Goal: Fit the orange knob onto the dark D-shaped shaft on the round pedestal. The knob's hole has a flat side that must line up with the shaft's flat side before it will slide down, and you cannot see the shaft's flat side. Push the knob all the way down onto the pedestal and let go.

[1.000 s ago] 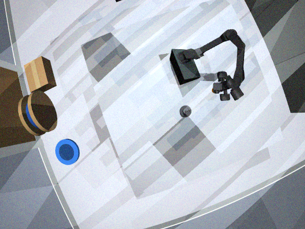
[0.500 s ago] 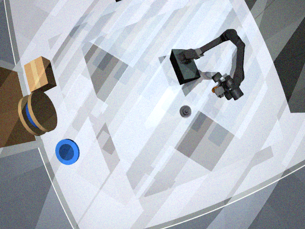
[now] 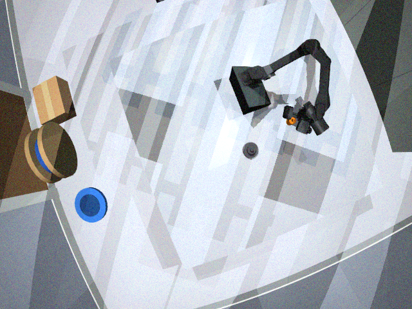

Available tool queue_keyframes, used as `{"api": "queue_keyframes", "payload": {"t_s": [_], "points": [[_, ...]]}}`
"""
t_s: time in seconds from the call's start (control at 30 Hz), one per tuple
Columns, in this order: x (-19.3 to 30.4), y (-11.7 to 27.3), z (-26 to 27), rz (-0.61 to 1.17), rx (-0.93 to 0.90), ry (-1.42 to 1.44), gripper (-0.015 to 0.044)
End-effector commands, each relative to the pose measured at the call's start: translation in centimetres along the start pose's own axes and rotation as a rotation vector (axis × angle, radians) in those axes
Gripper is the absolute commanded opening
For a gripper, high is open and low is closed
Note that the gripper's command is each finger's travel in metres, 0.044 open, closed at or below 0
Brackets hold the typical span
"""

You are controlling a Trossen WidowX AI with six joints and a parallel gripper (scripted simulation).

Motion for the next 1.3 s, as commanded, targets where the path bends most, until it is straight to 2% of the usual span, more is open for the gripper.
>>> {"api": "queue_keyframes", "payload": {"t_s": [0.0,0.53,0.7,1.27], "points": [[0.0,0.0,0.0,-0.001,-0.008,0.571,0.044],[0.0,0.0,0.0,-0.001,-0.008,0.571,0.044],[0.0,-3.4,0.1,-0.001,-0.01,0.571,0.044],[-0.1,-5.8,0.1,-0.001,-0.01,0.571,0.044]]}}
Point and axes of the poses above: the point midway between the two fingers, 35 mm back from their tips, its own y axis back along the fingers, its own z axis across the jaws, x = y × z, the point moved 10 cm from there along y, back along the fingers, and after that the axes turned 11 degrees about y, right-handed, at the moved point
